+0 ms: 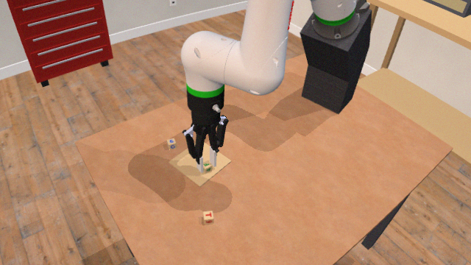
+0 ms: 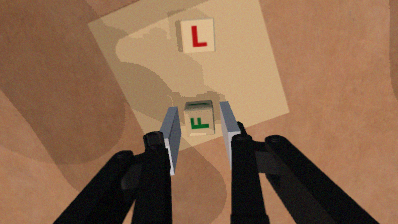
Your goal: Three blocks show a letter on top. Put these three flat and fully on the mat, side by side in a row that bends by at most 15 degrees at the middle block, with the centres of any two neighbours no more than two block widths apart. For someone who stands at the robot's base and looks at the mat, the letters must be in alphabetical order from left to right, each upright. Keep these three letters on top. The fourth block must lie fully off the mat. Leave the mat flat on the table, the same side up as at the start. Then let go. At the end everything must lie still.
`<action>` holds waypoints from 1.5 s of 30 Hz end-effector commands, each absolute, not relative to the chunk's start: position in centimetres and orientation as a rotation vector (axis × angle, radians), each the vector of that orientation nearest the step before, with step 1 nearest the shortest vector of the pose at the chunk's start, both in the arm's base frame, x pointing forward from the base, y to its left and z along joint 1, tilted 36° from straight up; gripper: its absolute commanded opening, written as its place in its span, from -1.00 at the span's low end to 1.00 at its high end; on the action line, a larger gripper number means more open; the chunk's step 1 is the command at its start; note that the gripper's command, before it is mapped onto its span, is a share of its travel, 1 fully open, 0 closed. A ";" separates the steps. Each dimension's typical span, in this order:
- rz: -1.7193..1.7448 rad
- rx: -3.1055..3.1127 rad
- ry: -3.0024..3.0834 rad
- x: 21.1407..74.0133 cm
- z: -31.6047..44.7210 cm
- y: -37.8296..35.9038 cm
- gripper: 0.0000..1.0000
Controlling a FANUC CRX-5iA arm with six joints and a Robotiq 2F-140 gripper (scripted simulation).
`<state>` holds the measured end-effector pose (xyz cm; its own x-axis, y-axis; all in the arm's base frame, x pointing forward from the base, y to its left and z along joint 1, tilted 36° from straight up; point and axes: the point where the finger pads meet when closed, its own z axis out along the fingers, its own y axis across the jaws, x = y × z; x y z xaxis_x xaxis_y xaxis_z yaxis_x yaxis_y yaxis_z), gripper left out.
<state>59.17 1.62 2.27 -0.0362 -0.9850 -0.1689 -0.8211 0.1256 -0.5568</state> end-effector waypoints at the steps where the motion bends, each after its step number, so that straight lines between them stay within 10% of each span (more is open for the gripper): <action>1: -0.420 -1.739 1.900 58.8 2.9 1.5 -0.50; 24: -0.420 -1.739 1.900 54.7 8.6 0.7 -0.50; 25: -0.420 -1.739 1.900 54.7 8.6 0.7 1.00; 45: -0.420 -1.739 1.900 54.7 8.6 0.7 1.00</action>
